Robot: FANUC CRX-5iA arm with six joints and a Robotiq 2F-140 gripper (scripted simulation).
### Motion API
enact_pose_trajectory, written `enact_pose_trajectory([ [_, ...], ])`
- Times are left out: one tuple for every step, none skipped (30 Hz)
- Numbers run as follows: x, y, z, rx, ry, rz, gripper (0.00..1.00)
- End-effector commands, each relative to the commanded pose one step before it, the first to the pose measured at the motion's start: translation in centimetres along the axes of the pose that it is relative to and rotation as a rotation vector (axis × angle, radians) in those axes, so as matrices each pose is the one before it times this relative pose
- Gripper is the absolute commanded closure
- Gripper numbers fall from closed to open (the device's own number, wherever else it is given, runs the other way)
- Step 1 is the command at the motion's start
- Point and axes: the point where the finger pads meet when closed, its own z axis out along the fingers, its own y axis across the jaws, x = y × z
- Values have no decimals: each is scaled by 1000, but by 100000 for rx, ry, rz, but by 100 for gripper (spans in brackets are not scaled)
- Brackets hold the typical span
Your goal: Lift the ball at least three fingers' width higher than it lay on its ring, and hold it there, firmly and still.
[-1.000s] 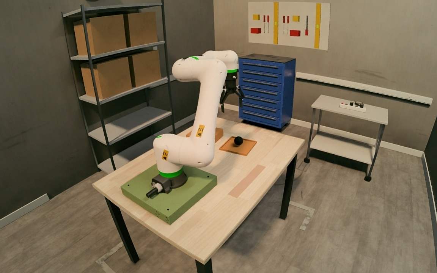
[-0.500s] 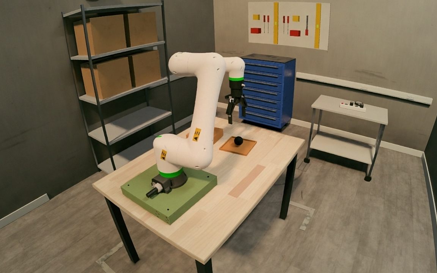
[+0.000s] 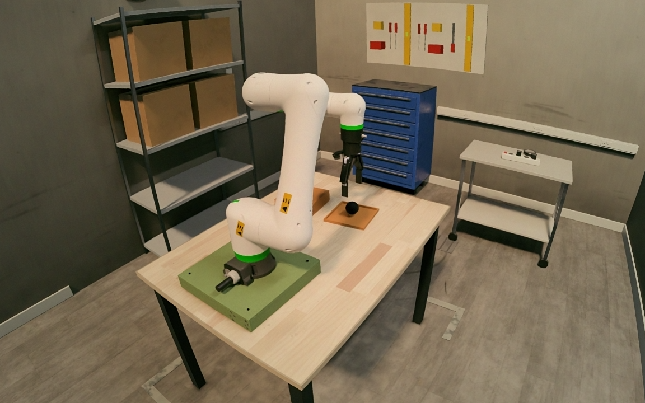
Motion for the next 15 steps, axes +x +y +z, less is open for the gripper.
enact_pose_trajectory([
  [-77,-87,3460,-110,-26,-48,0],
  [-8,-15,1182,-3,1,-2,0],
  [-6,-28,858,-2,0,-2,0],
  [1,15,1000,-1,1,-1,0],
  [1,-3,879,0,1,-1,0],
  [1,-28,1167,-1,1,-1,0],
  [0,-6,166,0,0,0,0],
  [1,-29,645,0,1,-1,0],
  [0,-6,114,0,0,0,0],
  [0,0,0,0,0,0,0],
  [0,0,0,0,0,0,0],
  [0,0,0,0,0,0,0],
  [0,0,0,0,0,0,0],
  [0,0,0,0,0,0,0],
  [0,0,0,0,0,0,0],
])
